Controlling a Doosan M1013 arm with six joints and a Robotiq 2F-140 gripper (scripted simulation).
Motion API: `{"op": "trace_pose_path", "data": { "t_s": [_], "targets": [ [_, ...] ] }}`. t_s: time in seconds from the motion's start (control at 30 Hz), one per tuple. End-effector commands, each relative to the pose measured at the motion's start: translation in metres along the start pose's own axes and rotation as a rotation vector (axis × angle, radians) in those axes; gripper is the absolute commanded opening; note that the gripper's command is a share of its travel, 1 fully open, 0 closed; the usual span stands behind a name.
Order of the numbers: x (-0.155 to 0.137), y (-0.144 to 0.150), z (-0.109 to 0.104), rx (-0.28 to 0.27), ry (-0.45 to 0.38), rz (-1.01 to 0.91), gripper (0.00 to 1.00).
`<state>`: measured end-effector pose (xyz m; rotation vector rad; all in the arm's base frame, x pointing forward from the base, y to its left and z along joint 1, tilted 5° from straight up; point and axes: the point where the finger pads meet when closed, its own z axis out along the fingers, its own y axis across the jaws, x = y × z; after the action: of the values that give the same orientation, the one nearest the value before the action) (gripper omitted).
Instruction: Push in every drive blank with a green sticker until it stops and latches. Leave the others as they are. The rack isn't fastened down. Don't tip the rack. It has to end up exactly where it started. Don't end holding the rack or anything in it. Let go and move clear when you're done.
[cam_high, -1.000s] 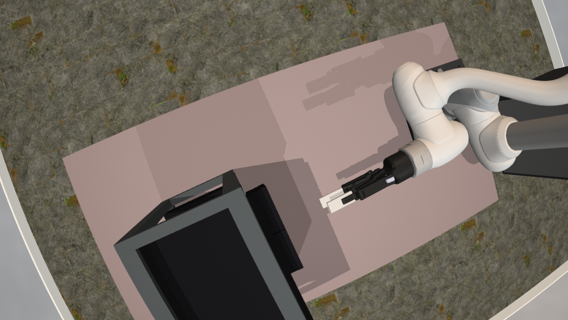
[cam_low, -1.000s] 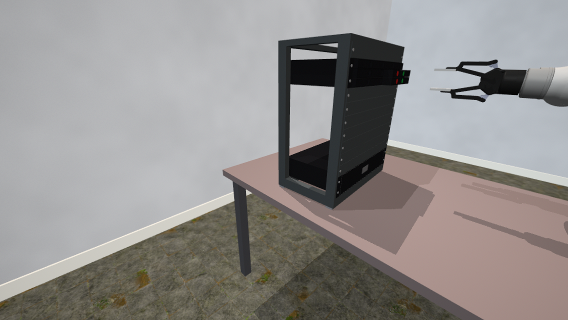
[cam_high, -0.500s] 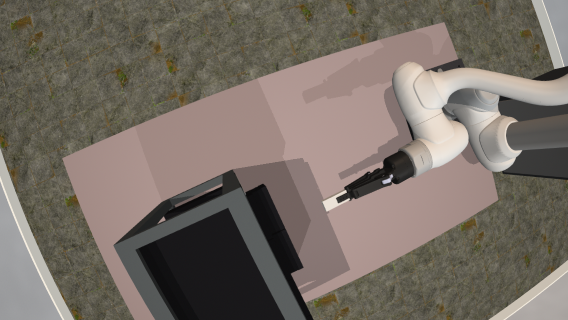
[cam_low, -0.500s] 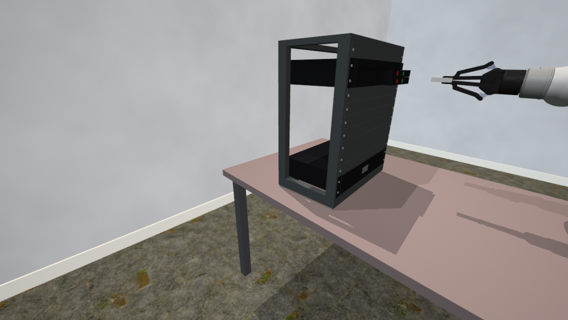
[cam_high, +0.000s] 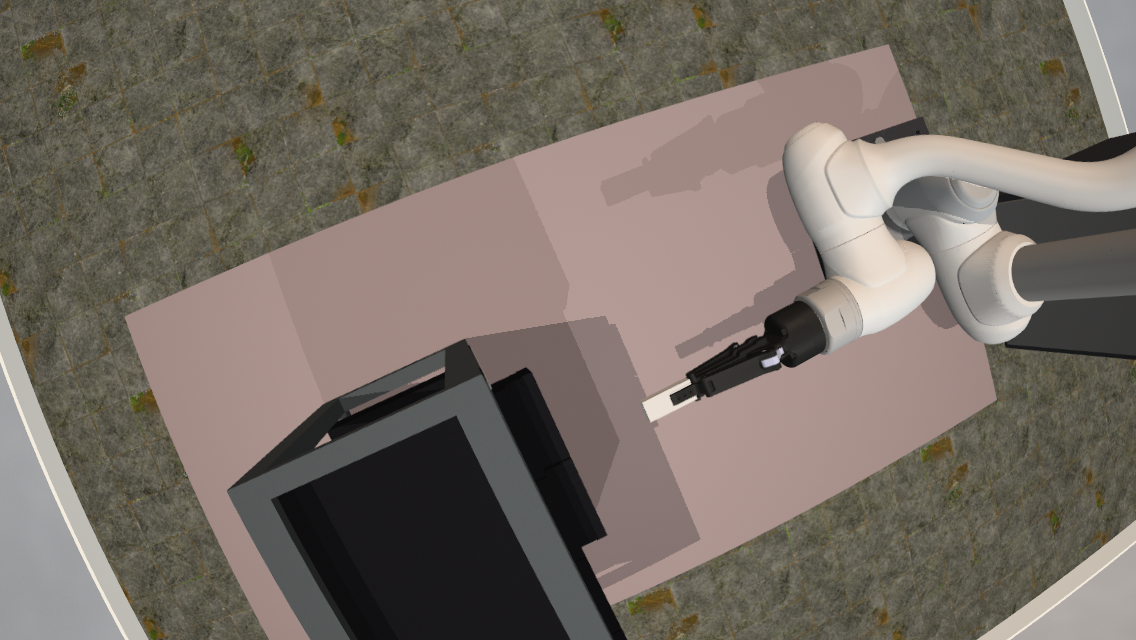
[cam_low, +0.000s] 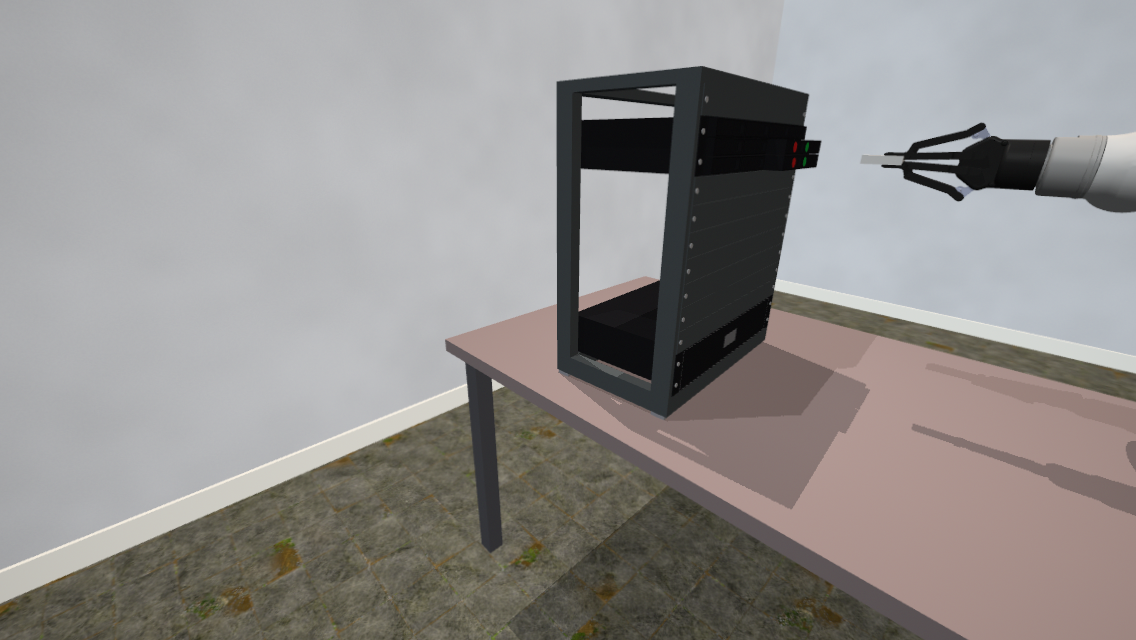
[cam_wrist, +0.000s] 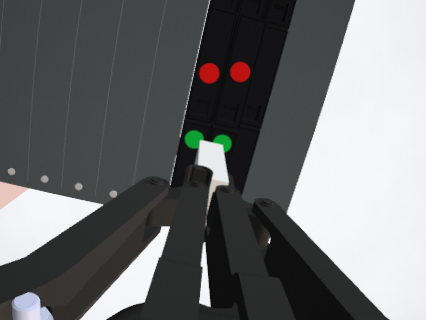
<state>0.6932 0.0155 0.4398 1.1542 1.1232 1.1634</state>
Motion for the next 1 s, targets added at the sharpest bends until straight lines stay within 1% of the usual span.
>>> {"op": "trace_pose_path", "data": {
  "t_s": [0.0,0.2,0.27,0.4,0.5,0.83,0.97],
  "targets": [
    [-0.006,-0.001,0.007,0.0,0.0,0.0,0.0],
    [-0.028,-0.005,0.031,0.0,0.0,0.0,0.0],
    [-0.028,-0.005,0.031,0.0,0.0,0.0,0.0],
    [-0.043,-0.007,0.047,0.0,0.0,0.0,0.0],
    [-0.05,-0.009,0.056,0.0,0.0,0.0,0.0],
    [-0.054,-0.009,0.063,0.0,0.0,0.0,0.0],
    [-0.054,-0.009,0.085,0.0,0.0,0.0,0.0]
  ]
}}
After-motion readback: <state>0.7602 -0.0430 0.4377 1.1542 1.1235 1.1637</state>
